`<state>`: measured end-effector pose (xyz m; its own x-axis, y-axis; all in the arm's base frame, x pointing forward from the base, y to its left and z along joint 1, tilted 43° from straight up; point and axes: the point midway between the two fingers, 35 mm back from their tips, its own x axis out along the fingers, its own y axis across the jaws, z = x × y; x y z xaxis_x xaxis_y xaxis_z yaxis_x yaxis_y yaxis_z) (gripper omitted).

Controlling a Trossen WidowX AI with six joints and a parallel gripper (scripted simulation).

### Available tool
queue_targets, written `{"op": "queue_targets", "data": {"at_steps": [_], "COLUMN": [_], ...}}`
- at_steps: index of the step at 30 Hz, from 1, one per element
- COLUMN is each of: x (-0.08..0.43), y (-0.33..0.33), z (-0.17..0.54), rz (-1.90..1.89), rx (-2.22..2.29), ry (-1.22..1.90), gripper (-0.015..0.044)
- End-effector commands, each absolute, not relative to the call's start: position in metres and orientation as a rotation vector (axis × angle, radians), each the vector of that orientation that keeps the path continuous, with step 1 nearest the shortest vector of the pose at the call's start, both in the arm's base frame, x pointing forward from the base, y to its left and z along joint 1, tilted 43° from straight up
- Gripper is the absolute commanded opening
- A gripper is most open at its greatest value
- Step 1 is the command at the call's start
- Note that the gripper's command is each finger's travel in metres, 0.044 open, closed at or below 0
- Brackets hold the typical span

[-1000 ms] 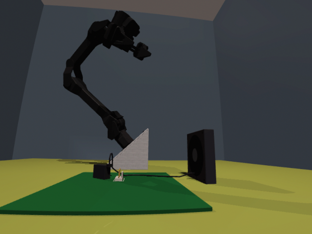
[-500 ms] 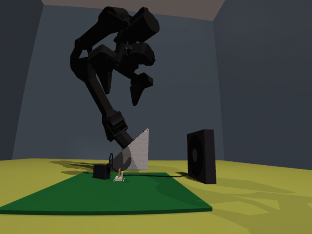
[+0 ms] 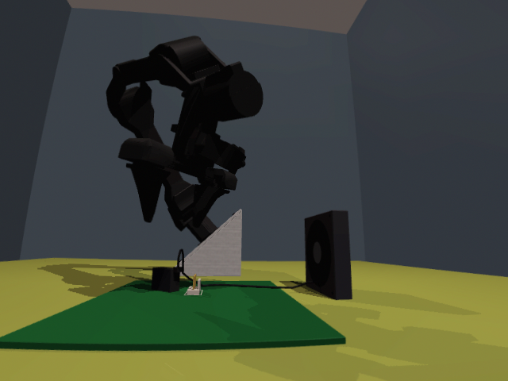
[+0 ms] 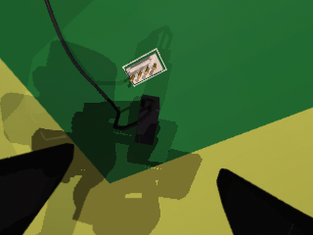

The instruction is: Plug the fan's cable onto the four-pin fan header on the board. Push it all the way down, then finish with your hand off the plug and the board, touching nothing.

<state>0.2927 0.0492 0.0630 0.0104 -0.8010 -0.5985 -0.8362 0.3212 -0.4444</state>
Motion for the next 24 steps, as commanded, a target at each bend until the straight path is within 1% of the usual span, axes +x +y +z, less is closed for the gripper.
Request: {"op": "queue_targets", "data": {"at_steps": [1, 24], "x": [0.293, 0.298], "y": [0.026, 0.004], "z": [0.040, 0.017], "rz": [0.052, 0.051], "rx": [-1.477, -1.478], "ry": [1.793, 1.792], "gripper": [0.0440, 0.0440]}}
